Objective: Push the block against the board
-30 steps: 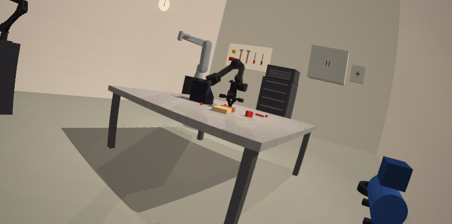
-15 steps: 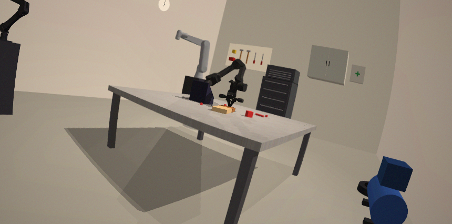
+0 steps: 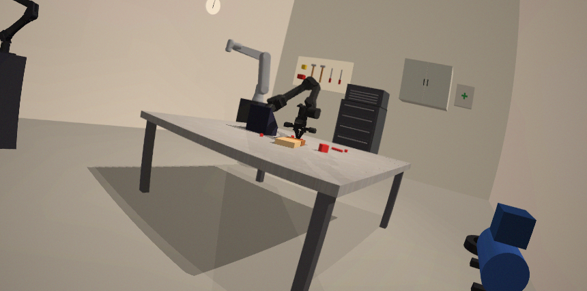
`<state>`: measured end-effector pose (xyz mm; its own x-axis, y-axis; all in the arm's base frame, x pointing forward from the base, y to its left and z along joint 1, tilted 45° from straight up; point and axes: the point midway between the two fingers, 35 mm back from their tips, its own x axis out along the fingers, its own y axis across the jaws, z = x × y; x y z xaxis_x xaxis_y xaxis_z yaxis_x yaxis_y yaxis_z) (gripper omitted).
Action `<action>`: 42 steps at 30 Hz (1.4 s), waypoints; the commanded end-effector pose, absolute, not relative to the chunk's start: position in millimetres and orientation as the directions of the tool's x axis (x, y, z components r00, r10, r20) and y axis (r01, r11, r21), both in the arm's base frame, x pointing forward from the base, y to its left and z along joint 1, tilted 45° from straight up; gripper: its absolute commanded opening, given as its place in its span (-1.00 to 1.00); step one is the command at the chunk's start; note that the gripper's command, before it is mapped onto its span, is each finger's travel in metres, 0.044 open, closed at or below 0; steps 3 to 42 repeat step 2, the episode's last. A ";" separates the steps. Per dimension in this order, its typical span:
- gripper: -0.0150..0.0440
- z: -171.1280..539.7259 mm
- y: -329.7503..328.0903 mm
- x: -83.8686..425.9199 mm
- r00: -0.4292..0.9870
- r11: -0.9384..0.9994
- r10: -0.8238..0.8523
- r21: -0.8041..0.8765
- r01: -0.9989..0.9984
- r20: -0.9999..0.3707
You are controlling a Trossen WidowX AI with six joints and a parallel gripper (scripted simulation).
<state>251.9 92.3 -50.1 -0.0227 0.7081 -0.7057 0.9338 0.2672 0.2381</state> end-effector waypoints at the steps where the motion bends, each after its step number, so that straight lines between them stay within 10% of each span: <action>1: -0.49 -48.2 94.2 251.1 -0.022 0.270 0.703 0.238 0.933 -0.711; 42: -0.49 -47.1 95.4 250.6 -0.022 0.270 0.703 0.238 0.933 -0.711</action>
